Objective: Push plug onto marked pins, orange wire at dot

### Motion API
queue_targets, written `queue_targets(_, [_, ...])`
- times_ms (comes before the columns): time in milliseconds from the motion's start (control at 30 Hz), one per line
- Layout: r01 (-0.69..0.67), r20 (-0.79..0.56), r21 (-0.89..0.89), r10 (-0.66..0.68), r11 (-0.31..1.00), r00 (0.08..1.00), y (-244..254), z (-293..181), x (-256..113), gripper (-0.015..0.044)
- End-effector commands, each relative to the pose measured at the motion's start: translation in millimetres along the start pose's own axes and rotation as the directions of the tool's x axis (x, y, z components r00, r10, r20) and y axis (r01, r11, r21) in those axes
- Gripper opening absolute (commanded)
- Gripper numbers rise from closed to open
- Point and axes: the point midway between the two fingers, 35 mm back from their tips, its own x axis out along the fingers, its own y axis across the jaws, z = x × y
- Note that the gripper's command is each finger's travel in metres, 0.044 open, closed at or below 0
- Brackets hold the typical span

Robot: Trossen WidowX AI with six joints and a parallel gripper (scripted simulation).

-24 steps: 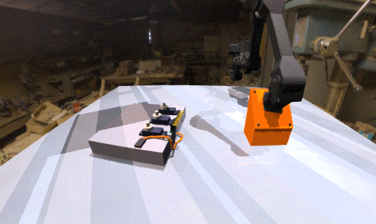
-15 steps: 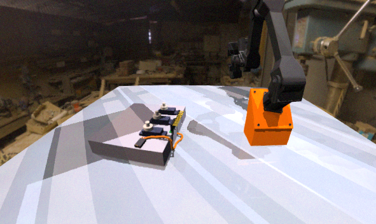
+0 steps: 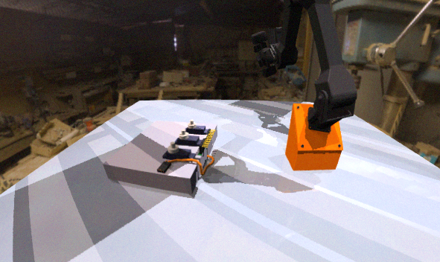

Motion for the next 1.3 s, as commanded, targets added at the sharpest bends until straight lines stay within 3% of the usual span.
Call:
queue_targets(0, [-0.007, -0.018, -0.056, 0.006, 0.998, 1.0, 11.2, -10.2, -3.8, 0.0115])
queue_targets(567, [-0.168, -0.13, -0.371, 0.129, 0.913, 0.983, 106.9, -75.4, -36.2, 0.0115])
queue_targets(1267, [-0.401, -0.299, -0.663, 0.268, 0.632, 0.916, 200.4, -171.9, -119.6, 0.0115])
